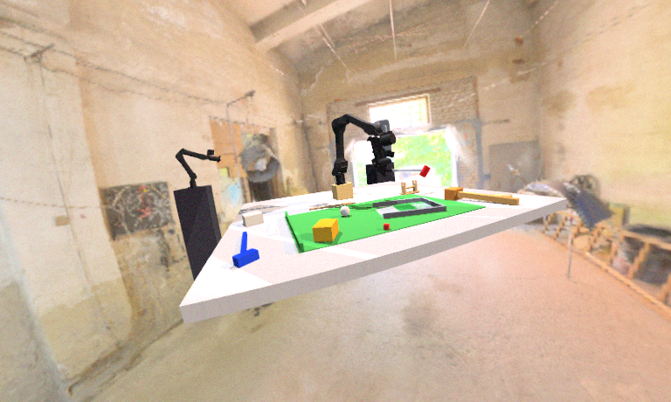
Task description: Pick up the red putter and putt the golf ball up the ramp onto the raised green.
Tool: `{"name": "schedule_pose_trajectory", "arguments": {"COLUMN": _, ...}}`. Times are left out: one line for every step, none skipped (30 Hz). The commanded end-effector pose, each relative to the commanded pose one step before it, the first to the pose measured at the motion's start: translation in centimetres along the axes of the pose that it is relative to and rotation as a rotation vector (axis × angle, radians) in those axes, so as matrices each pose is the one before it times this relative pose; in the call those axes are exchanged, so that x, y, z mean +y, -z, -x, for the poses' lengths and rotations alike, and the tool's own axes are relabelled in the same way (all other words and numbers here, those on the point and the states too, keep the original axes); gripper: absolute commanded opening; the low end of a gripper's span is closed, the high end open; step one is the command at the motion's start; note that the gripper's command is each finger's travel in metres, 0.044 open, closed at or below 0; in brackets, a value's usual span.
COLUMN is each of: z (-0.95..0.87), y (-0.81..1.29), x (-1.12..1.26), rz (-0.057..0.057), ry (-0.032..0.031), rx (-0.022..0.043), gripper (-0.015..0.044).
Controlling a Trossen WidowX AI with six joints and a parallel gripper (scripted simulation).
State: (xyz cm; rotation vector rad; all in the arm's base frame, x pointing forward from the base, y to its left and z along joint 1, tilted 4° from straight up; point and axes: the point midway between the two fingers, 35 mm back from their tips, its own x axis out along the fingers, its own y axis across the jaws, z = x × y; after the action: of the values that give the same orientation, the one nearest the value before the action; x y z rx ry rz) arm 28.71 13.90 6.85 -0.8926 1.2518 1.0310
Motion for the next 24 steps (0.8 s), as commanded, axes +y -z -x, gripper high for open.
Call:
{"name": "schedule_pose_trajectory", "arguments": {"z": 0.732, "y": 1.394, "x": -1.304, "rz": -0.1026, "ry": 0.00784, "rx": 0.01302, "gripper": 0.0}}
{"name": "schedule_pose_trajectory", "arguments": {"z": 0.181, "y": 0.444, "x": -0.393, "rz": -0.03, "ry": 0.00162, "rx": 0.00494, "gripper": 0.0}}
{"name": "schedule_pose_trajectory", "arguments": {"z": 0.18, "y": 0.44, "x": -0.397, "rz": -0.03, "ry": 0.00159, "rx": 0.00492, "gripper": 0.0}}
{"name": "schedule_pose_trajectory", "arguments": {"z": 0.178, "y": 0.436, "x": -0.401, "rz": -0.03, "ry": 0.00156, "rx": 0.0049, "gripper": 0.0}}
{"name": "schedule_pose_trajectory", "arguments": {"z": 0.157, "y": 0.421, "x": -0.374, "rz": -0.0309, "ry": 0.00168, "rx": 0.00149, "gripper": 0.0}}
{"name": "schedule_pose_trajectory", "arguments": {"z": 0.153, "y": 0.408, "x": -0.371, "rz": -0.0303, "ry": 0.00164, "rx": 0.00144, "gripper": 0.0}}
{"name": "schedule_pose_trajectory", "arguments": {"z": 0.133, "y": 0.352, "x": -0.328, "rz": -0.0265, "ry": 0.00142, "rx": 0.00125, "gripper": 0.0}}
{"name": "schedule_pose_trajectory", "arguments": {"z": 0.109, "y": 0.281, "x": -0.27, "rz": -0.0213, "ry": 0.00111, "rx": 0.00124, "gripper": 0.0}}
{"name": "schedule_pose_trajectory", "arguments": {"z": 0.124, "y": 0.29, "x": -0.29, "rz": -0.0218, "ry": 0.00096, "rx": 0.00272, "gripper": 0.0}}
{"name": "schedule_pose_trajectory", "arguments": {"z": 0.151, "y": 0.352, "x": -0.355, "rz": -0.0266, "ry": 0.00116, "rx": 0.00331, "gripper": 0.0}}
{"name": "schedule_pose_trajectory", "arguments": {"z": 0.163, "y": 0.381, "x": -0.391, "rz": -0.0291, "ry": 0.00124, "rx": 0.0036, "gripper": 0.0}}
{"name": "schedule_pose_trajectory", "arguments": {"z": 0.163, "y": 0.379, "x": -0.396, "rz": -0.0292, "ry": 0.00123, "rx": 0.00361, "gripper": 0.0}}
{"name": "schedule_pose_trajectory", "arguments": {"z": 0.162, "y": 0.375, "x": -0.399, "rz": -0.0292, "ry": 0.0012, "rx": 0.0036, "gripper": 0.0}}
{"name": "schedule_pose_trajectory", "arguments": {"z": 0.156, "y": 0.359, "x": -0.39, "rz": -0.0283, "ry": 0.00114, "rx": 0.00347, "gripper": 0.0}}
{"name": "schedule_pose_trajectory", "arguments": {"z": 0.173, "y": 0.367, "x": -0.419, "rz": -0.0301, "ry": 0.00049, "rx": 0.00484, "gripper": 0.0}}
{"name": "schedule_pose_trajectory", "arguments": {"z": 0.18, "y": 0.378, "x": -0.44, "rz": -0.0313, "ry": 0.00048, "rx": 0.00503, "gripper": 0.0}}
{"name": "schedule_pose_trajectory", "arguments": {"z": 0.178, "y": 0.374, "x": -0.443, "rz": -0.0313, "ry": 0.00045, "rx": 0.00502, "gripper": 0.0}}
{"name": "schedule_pose_trajectory", "arguments": {"z": 0.177, "y": 0.37, "x": -0.447, "rz": -0.0313, "ry": 0.00042, "rx": 0.00501, "gripper": 0.0}}
{"name": "schedule_pose_trajectory", "arguments": {"z": 0.176, "y": 0.365, "x": -0.45, "rz": -0.0313, "ry": 0.00039, "rx": 0.005, "gripper": 0.0}}
{"name": "schedule_pose_trajectory", "arguments": {"z": 0.175, "y": 0.361, "x": -0.453, "rz": -0.0313, "ry": 0.00036, "rx": 0.005, "gripper": 0.0}}
{"name": "schedule_pose_trajectory", "arguments": {"z": 0.173, "y": 0.356, "x": -0.456, "rz": -0.0313, "ry": 0.00033, "rx": 0.00499, "gripper": 0.0}}
{"name": "schedule_pose_trajectory", "arguments": {"z": 0.172, "y": 0.352, "x": -0.459, "rz": -0.0313, "ry": 0.0003, "rx": 0.00499, "gripper": 0.0}}
{"name": "schedule_pose_trajectory", "arguments": {"z": 0.171, "y": 0.348, "x": -0.462, "rz": -0.0313, "ry": 0.00027, "rx": 0.00499, "gripper": 0.0}}
{"name": "schedule_pose_trajectory", "arguments": {"z": 0.169, "y": 0.343, "x": -0.465, "rz": -0.0312, "ry": 0.00024, "rx": 0.00499, "gripper": 0.0}}
